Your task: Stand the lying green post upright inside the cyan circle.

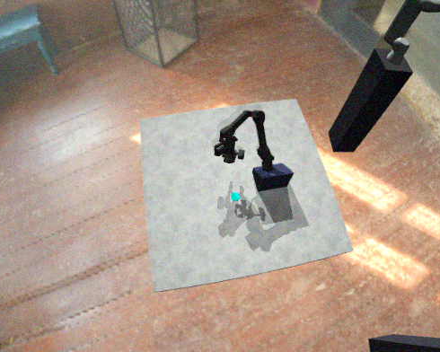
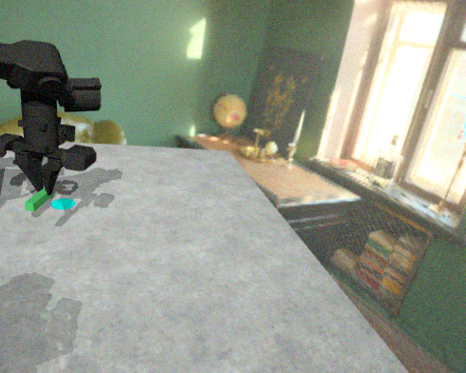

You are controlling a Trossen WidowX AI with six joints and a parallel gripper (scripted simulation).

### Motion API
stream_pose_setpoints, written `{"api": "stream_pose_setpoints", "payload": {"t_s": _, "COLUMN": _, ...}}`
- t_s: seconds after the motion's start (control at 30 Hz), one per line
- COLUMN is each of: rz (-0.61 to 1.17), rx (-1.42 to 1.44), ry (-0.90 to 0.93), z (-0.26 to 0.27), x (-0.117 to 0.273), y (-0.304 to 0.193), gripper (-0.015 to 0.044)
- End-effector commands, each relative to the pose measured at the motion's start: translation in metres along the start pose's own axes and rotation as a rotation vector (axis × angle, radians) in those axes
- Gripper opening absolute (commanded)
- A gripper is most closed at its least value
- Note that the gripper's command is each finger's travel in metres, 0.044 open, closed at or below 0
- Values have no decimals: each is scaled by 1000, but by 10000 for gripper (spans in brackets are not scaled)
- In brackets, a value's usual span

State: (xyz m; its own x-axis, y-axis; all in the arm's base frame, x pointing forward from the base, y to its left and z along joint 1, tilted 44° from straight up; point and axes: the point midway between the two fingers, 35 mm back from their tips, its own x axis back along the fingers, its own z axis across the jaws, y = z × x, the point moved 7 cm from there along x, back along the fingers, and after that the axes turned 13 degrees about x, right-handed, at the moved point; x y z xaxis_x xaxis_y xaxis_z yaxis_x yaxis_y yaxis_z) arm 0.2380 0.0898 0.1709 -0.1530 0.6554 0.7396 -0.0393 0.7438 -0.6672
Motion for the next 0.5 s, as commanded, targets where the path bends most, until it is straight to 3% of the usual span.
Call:
{"api": "stream_pose_setpoints", "payload": {"t_s": 0.0, "rz": -9, "rx": -7, "ry": -2, "z": -5, "x": 3, "y": 13, "gripper": 23}}
{"api": "stream_pose_setpoints", "payload": {"t_s": 0.47, "rz": -19, "rx": -15, "ry": -2, "z": -9, "x": 8, "y": 56, "gripper": 23}}
